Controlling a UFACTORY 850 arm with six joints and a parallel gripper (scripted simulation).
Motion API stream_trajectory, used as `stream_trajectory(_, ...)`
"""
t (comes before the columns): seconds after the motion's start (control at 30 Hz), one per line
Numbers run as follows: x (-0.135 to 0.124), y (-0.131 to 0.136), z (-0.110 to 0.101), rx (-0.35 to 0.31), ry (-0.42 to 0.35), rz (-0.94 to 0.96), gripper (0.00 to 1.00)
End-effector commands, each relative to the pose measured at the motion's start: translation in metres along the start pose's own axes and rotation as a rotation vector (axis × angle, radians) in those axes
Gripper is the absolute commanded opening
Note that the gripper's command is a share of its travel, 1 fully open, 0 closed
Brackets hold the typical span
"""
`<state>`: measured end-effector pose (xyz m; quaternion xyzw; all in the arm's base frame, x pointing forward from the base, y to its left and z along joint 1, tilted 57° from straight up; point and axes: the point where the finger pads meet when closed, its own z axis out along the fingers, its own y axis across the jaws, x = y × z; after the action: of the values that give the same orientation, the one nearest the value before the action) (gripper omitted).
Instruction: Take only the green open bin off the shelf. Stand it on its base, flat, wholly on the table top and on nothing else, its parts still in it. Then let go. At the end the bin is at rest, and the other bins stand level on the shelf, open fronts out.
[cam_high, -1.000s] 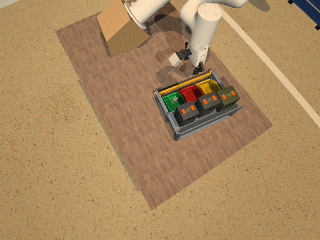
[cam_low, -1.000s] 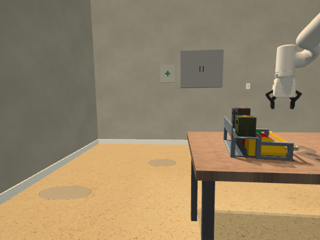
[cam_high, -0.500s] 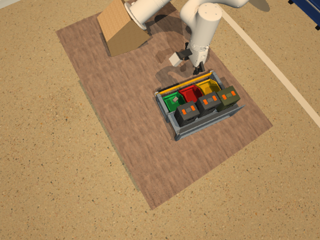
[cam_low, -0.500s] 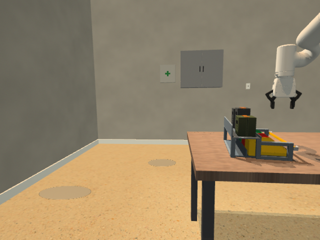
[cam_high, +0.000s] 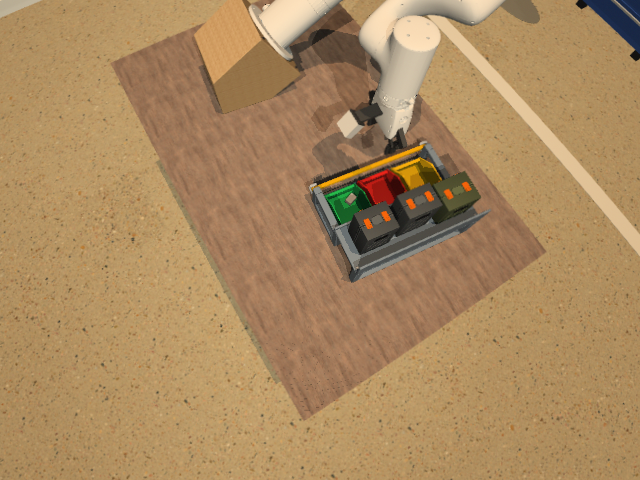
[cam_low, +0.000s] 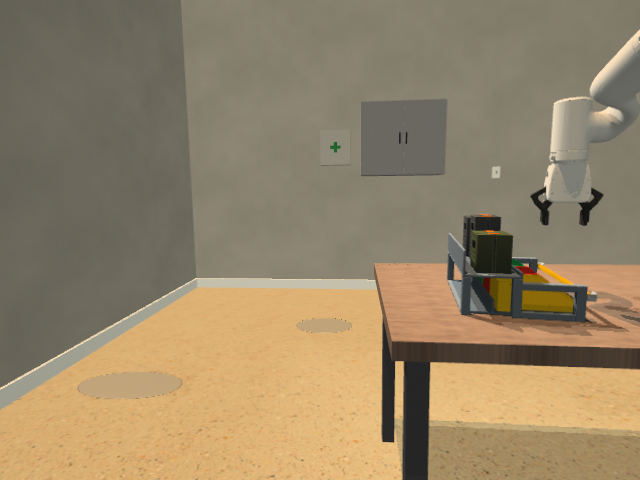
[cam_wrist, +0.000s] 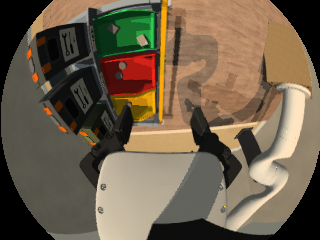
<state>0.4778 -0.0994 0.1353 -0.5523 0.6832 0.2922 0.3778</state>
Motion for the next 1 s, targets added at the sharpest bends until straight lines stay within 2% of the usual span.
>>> stream_trajectory(0.0,0.000,-0.001,0.034,0.002,-0.001,-0.001,1.00)
stream_trajectory(0.37,0.000,-0.001,0.034,0.002,-0.001,-0.001,1.00)
stream_trajectory(0.53,0.000,-0.001,0.077,0.002,-0.001,-0.001,1.00)
stream_trajectory(0.97,0.000,-0.001,0.075,0.002,-0.001,-0.001,1.00)
